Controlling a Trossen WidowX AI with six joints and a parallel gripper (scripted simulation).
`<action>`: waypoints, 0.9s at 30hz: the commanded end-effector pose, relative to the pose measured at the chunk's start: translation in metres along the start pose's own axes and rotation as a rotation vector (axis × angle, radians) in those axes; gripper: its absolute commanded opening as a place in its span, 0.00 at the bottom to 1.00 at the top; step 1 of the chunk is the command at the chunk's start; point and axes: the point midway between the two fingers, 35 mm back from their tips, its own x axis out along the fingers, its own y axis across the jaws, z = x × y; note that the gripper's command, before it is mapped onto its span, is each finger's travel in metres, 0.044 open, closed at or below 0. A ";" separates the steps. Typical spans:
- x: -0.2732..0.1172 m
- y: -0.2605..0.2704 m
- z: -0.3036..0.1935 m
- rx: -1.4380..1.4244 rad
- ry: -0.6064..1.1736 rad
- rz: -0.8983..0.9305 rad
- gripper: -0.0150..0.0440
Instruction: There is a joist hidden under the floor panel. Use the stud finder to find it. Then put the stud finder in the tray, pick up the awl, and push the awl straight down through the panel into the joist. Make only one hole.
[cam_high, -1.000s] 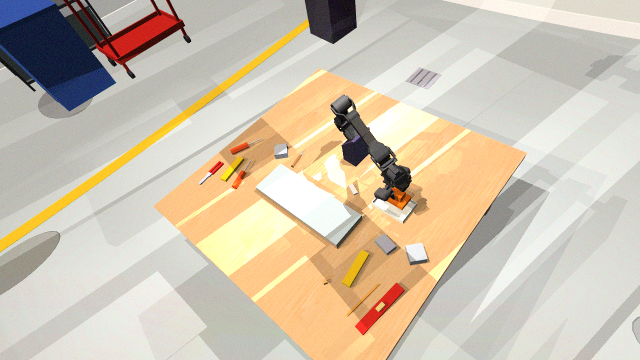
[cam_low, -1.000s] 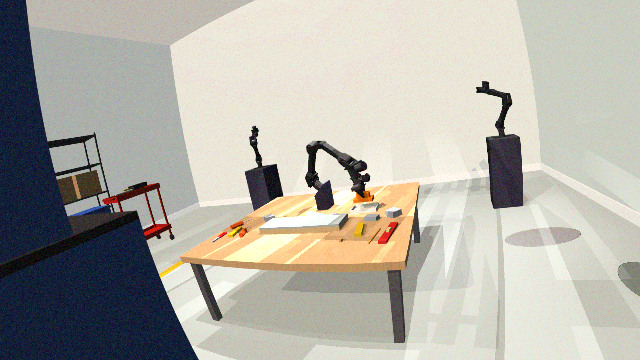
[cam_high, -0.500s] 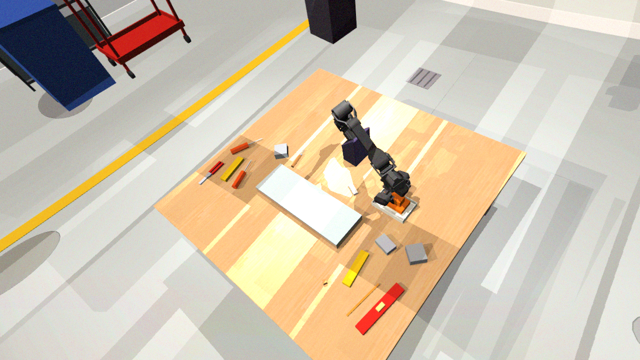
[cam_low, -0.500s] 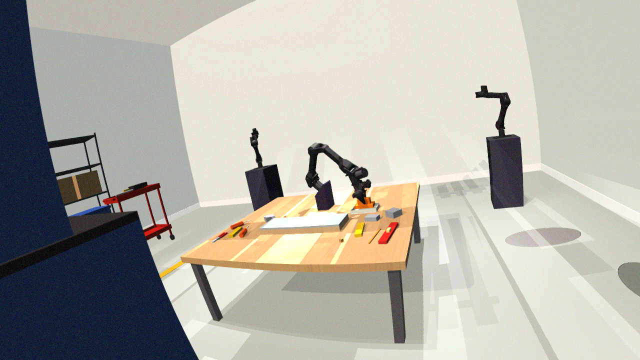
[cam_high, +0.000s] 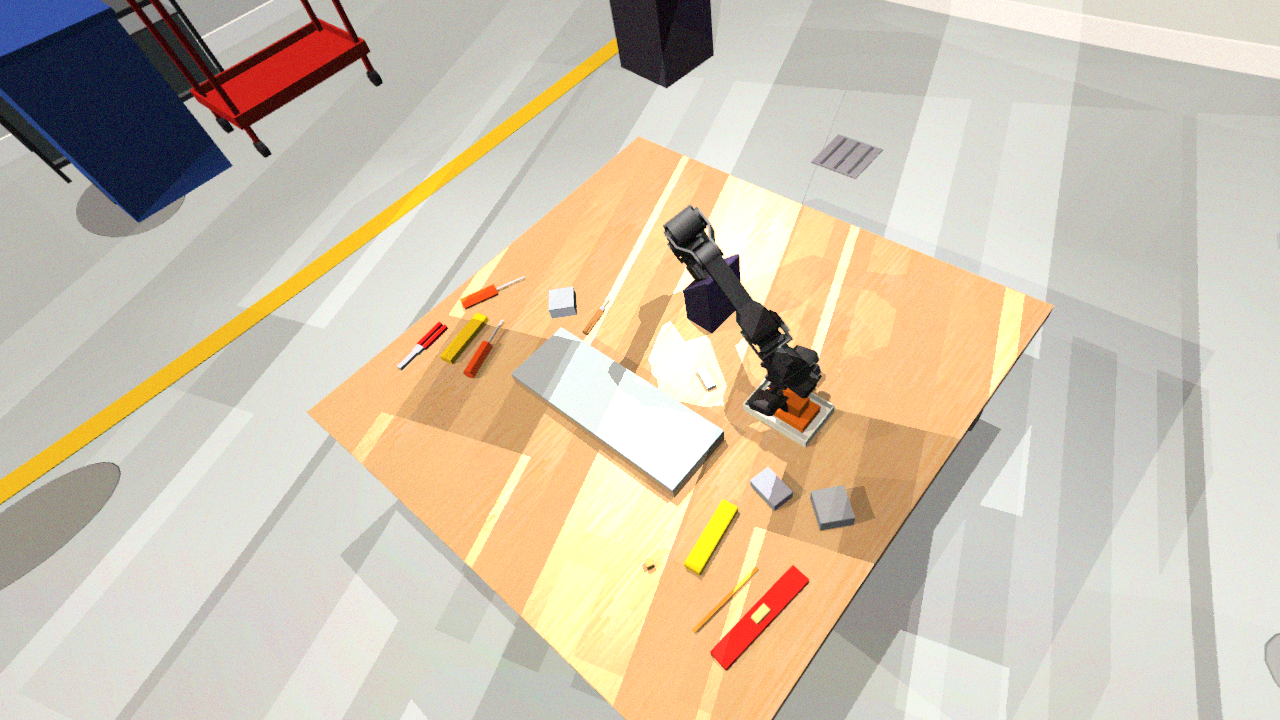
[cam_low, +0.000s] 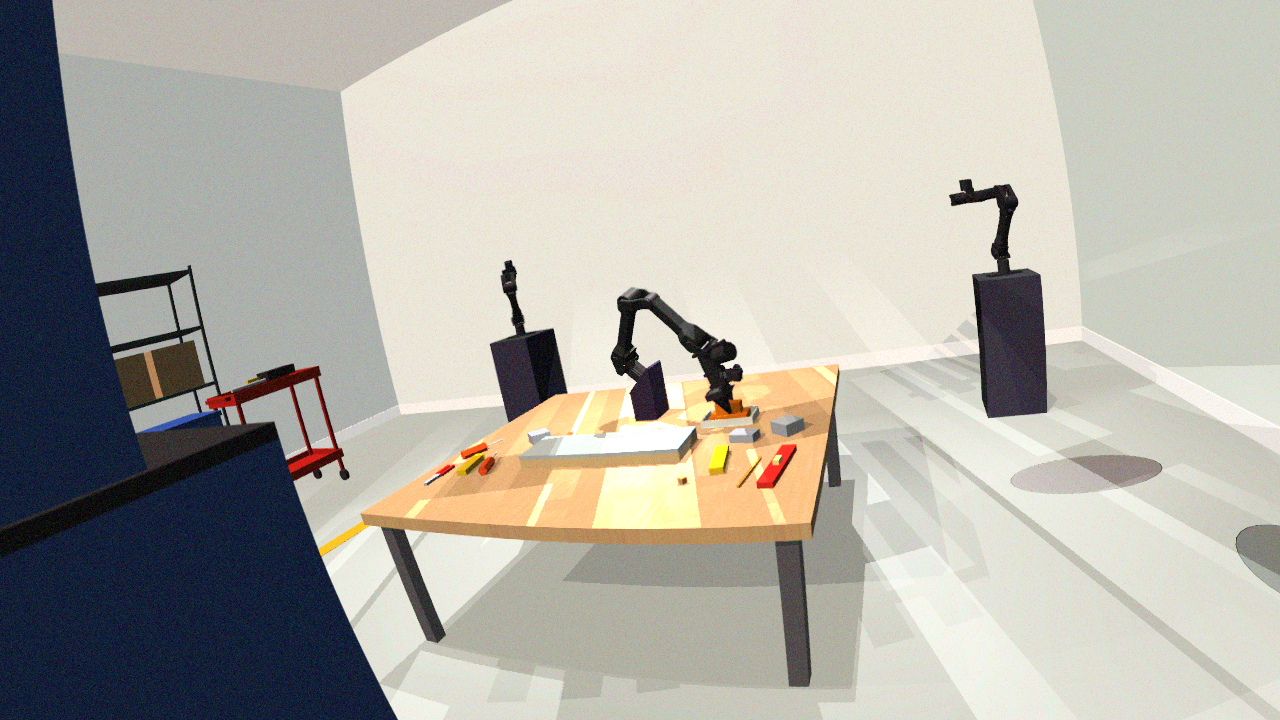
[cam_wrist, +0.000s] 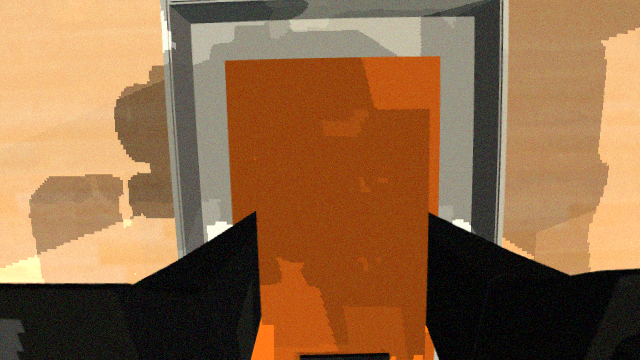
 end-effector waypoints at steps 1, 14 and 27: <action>0.000 0.000 0.000 0.000 0.000 0.000 0.34; -0.016 -0.001 0.006 0.000 -0.001 0.000 0.92; -0.104 -0.052 0.000 0.114 -0.041 -0.019 1.00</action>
